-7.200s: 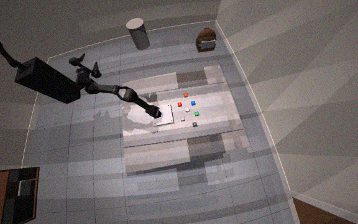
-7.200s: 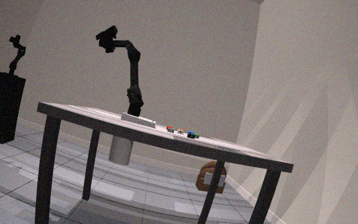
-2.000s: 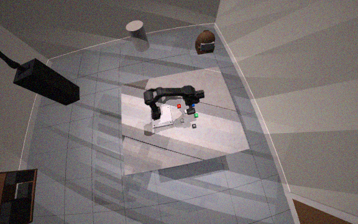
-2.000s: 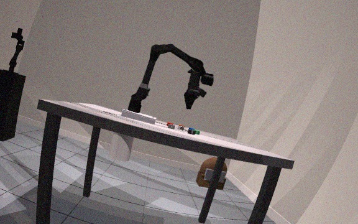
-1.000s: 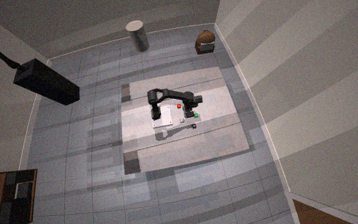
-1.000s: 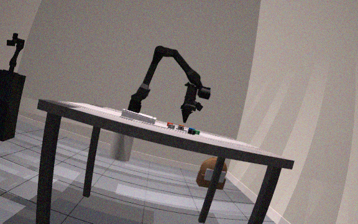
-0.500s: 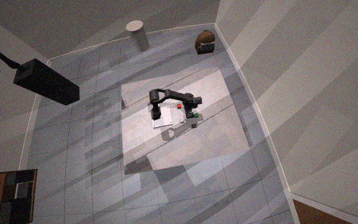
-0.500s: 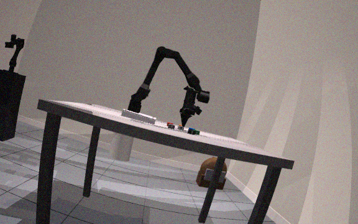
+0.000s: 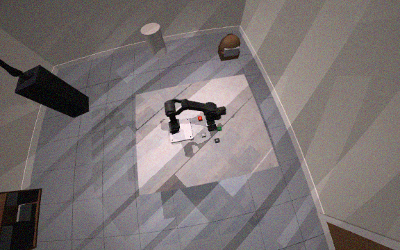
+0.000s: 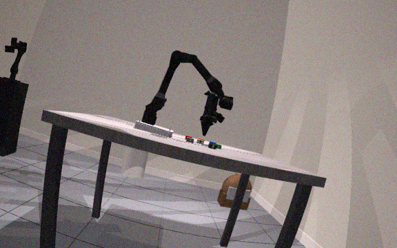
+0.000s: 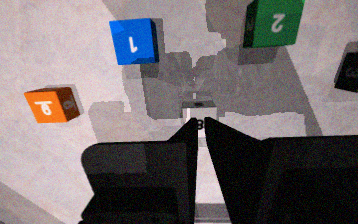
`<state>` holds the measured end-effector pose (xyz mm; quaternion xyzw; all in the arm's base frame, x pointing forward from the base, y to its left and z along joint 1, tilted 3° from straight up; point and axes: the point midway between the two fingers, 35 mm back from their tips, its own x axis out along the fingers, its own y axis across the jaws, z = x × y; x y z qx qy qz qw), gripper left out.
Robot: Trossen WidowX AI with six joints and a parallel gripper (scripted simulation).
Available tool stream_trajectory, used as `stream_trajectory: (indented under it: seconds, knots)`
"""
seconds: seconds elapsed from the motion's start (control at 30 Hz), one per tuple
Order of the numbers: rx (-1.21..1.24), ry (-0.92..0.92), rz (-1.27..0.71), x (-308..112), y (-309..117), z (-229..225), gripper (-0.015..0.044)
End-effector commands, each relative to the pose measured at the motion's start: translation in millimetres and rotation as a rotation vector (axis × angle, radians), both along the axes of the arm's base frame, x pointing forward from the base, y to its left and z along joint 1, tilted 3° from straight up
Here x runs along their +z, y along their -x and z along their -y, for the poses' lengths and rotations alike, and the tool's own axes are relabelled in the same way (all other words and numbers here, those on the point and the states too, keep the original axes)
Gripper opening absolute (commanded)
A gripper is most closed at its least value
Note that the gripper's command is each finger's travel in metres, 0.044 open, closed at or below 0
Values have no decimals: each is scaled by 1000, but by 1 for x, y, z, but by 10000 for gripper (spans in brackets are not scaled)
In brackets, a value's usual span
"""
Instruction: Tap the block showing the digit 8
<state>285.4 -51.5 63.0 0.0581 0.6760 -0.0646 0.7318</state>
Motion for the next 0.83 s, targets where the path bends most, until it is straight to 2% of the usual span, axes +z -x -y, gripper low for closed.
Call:
stream_trajectory:
  seconds: [0.0,0.37,0.57,0.8]
  knots:
    - [3,-1,2,7,-3,-10,99]
    - [23,-27,6,56,-5,-142,387]
    - [-1,-19,-4,79,15,-201,400]
    - [-4,-17,-5,82,19,-208,400]
